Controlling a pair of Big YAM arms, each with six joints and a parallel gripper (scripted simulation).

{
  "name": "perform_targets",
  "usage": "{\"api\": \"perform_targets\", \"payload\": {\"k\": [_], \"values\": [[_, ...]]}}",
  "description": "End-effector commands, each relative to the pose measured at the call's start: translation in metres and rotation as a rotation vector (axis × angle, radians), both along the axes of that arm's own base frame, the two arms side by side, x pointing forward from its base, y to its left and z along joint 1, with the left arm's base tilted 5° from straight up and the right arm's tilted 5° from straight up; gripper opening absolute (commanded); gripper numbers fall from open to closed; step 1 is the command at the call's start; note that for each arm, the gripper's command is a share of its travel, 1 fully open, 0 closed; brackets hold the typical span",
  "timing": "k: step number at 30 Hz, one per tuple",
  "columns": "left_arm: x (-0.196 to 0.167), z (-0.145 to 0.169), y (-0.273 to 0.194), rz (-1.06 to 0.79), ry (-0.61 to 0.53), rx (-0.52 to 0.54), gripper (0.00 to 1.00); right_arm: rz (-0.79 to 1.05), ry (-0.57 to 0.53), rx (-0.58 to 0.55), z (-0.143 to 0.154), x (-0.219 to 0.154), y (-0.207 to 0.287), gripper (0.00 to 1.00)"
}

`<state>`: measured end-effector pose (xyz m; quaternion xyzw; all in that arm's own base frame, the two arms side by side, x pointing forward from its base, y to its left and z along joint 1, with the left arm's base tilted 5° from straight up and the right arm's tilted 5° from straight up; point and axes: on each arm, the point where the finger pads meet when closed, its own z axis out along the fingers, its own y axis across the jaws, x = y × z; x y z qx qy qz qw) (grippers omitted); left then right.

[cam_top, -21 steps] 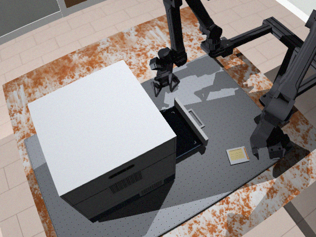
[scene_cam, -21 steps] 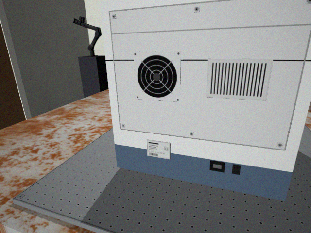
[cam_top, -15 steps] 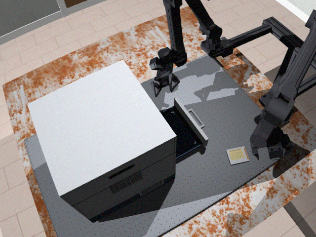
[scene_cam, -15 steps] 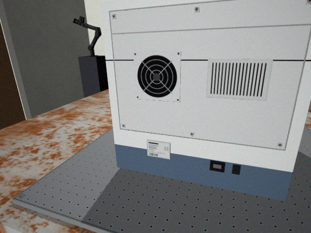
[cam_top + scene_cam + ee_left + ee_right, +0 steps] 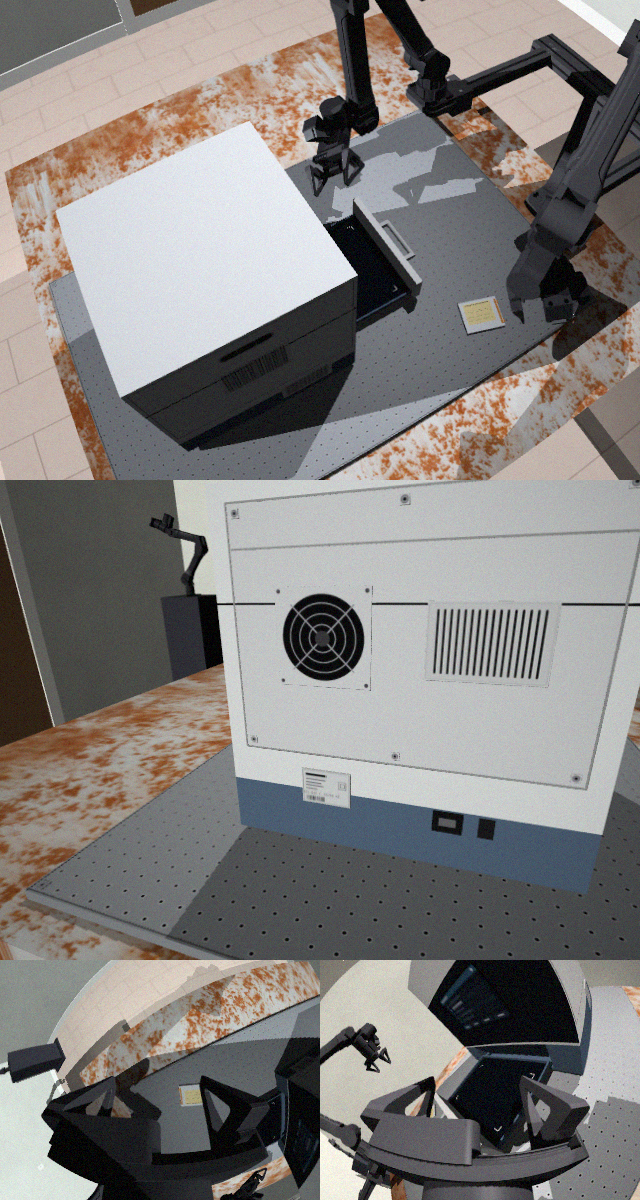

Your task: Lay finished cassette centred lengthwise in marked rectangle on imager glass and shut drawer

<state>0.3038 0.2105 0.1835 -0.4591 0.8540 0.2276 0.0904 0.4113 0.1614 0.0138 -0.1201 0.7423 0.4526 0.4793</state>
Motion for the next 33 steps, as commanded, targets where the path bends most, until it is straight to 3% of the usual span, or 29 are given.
{"api": "perform_targets", "payload": {"k": [1, 11, 13, 22, 28, 30, 33], "values": [[0.005, 0.004, -0.01, -0.117, 0.014, -0.004, 1.0, 0.026, -0.038, -0.015, 0.01, 0.005, 0.013, 1.0], [0.018, -0.014, -0.062, -0.536, 0.052, -0.181, 1.0, -0.025, 0.055, -0.104, -0.004, 0.017, 0.042, 1.0], [0.018, -0.014, -0.062, -0.536, 0.052, -0.181, 1.0, -0.025, 0.055, -0.104, -0.004, 0.017, 0.042, 1.0], [0.022, -0.027, -0.112, -0.923, 0.048, -0.311, 1.0, -0.066, 0.129, -0.217, -0.017, 0.02, 0.067, 1.0], [0.025, -0.029, -0.142, -1.157, 0.017, -0.363, 1.0, -0.087, 0.166, -0.297, -0.023, 0.018, 0.081, 1.0], [0.025, -0.029, -0.142, -1.157, 0.017, -0.363, 1.0, -0.087, 0.166, -0.297, -0.023, 0.018, 0.081, 1.0], [0.024, -0.031, -0.161, -1.323, 0.002, -0.386, 1.0, -0.095, 0.189, -0.354, -0.028, 0.014, 0.089, 1.0]]}}
